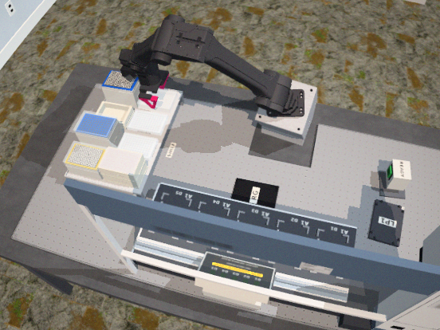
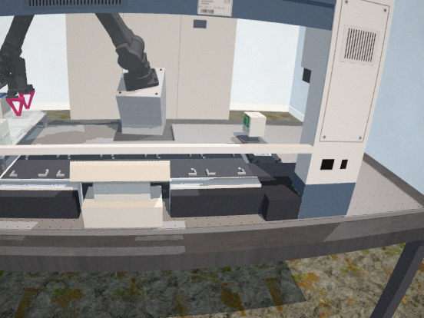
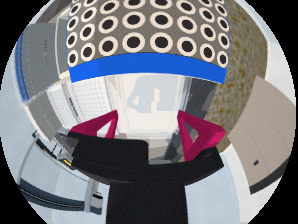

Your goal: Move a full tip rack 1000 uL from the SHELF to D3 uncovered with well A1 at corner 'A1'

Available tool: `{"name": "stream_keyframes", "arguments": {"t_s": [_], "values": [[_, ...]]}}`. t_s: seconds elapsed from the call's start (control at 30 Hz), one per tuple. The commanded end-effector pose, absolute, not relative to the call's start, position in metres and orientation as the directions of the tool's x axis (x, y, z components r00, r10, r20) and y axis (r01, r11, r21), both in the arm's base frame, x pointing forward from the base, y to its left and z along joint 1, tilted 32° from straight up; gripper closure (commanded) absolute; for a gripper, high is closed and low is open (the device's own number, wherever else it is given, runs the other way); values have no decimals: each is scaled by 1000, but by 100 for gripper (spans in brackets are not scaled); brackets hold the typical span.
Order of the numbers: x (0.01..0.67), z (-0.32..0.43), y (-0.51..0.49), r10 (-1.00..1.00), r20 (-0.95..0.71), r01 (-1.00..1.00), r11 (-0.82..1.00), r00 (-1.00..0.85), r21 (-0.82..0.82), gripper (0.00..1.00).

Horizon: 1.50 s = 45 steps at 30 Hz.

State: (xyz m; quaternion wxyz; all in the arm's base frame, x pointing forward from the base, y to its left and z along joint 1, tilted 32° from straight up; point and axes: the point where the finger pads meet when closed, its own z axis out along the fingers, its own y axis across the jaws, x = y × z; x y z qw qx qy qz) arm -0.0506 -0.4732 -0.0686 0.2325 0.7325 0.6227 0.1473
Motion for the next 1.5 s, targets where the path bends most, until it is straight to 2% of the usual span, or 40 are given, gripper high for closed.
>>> {"name": "stream_keyframes", "arguments": {"t_s": [0.0, 1.47], "values": [[-77, -40, -495, 970, -148, 854, -94, 195, 511, 0], [-109, 8, -481, 971, -135, 854, -101, 195, 510, 0]]}}
